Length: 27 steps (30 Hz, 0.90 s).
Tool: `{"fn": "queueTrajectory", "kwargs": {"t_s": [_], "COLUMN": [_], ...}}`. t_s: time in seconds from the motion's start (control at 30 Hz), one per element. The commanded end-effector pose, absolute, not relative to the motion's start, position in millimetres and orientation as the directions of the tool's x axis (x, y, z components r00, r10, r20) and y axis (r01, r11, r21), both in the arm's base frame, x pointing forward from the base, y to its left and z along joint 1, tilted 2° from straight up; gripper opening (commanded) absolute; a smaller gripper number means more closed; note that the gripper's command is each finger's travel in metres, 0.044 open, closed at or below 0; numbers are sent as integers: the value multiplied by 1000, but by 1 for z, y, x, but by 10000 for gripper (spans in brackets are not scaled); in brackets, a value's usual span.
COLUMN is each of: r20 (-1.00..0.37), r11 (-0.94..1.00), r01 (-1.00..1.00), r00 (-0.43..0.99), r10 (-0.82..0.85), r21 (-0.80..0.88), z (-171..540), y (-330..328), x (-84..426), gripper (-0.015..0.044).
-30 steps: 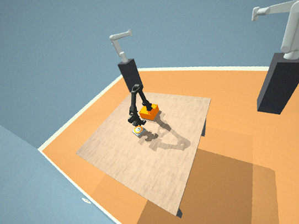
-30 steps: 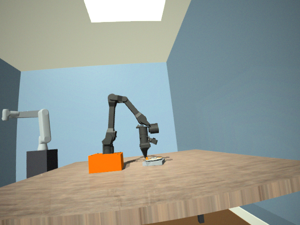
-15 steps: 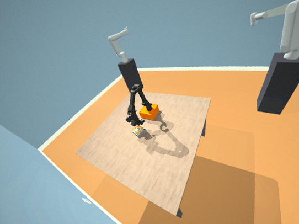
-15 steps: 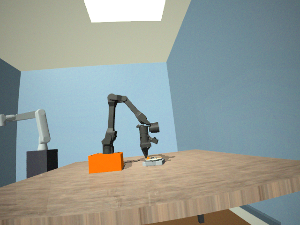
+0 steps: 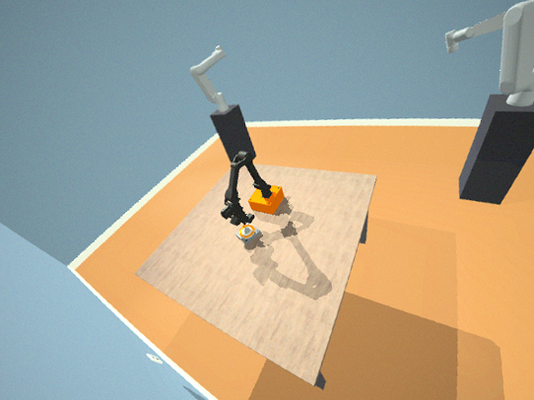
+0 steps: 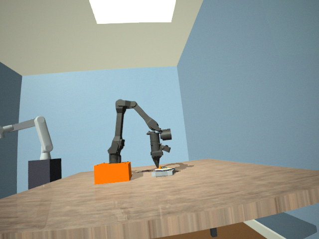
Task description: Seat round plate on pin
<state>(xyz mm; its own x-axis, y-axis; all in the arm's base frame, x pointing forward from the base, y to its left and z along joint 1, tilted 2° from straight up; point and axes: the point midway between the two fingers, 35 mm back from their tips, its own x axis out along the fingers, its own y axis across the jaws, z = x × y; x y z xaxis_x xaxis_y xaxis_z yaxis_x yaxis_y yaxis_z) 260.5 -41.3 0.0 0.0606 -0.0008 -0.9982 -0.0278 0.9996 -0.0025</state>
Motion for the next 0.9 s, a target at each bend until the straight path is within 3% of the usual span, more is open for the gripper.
{"fn": "queueTrajectory", "kwargs": {"t_s": [0.0,0.5,0.87], "r20": [-998,-998,-998], "r11": [999,999,999], "r01": [-32,-32,-32], "r00": [57,57,57], "r10": [-1,-2,-2], "r21": [-3,-4,-4], "z": [0,0,42], "y": [-44,-49,-47], "x": [263,270,263], "gripper": [0,0,0]}}
